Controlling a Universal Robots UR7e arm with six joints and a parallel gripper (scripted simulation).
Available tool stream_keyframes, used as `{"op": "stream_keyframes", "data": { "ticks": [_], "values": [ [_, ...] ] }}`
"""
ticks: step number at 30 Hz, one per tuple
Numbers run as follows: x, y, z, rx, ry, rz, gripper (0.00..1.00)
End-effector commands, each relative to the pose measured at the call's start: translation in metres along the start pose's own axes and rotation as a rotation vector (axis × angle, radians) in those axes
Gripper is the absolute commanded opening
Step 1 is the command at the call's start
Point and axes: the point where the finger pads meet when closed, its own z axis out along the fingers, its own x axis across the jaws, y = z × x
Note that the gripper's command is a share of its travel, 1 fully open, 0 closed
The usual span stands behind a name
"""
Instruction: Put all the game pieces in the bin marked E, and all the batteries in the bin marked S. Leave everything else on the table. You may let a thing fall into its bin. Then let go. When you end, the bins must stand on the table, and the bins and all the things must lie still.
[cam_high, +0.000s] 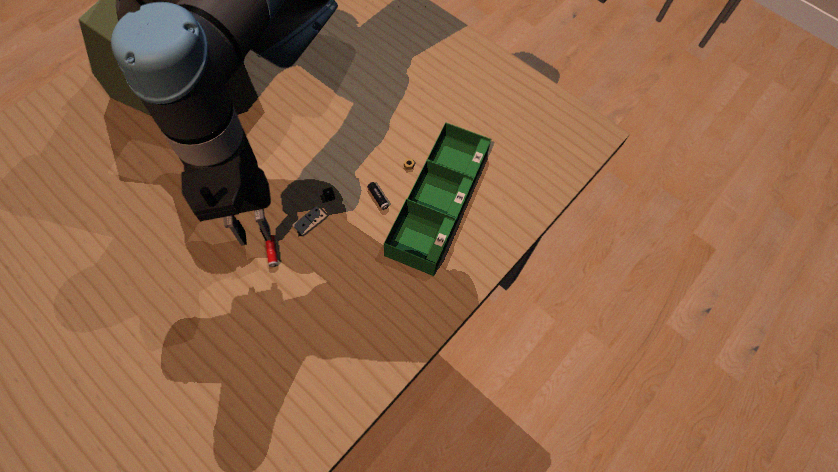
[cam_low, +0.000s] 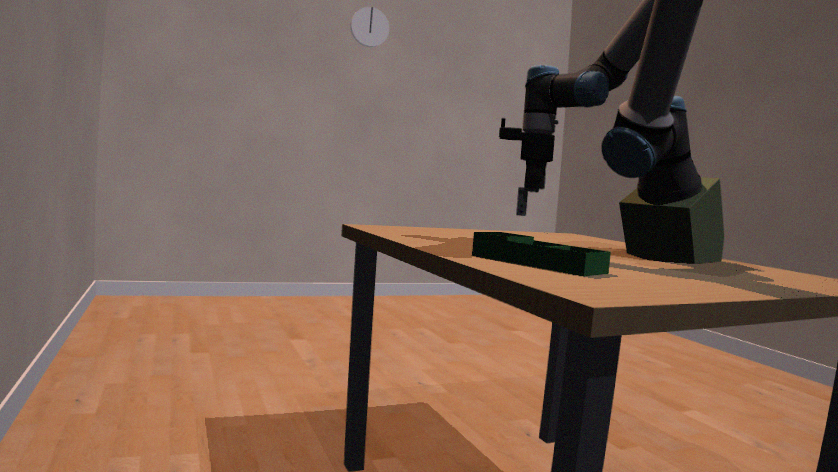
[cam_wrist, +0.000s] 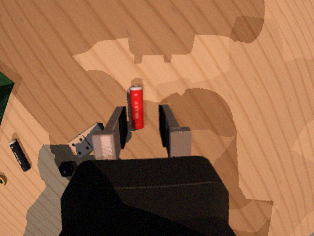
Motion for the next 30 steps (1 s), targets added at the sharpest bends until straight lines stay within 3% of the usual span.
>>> {"op": "stream_keyframes", "data": {
  "ticks": [1,30],
  "values": [
    [-0.0036,0.0007,0.0008,0.001,0.002,-0.002,0.60],
    [-0.0078,0.0058,0.0009,0.001,0.002,-0.002,0.60]
  ]
}}
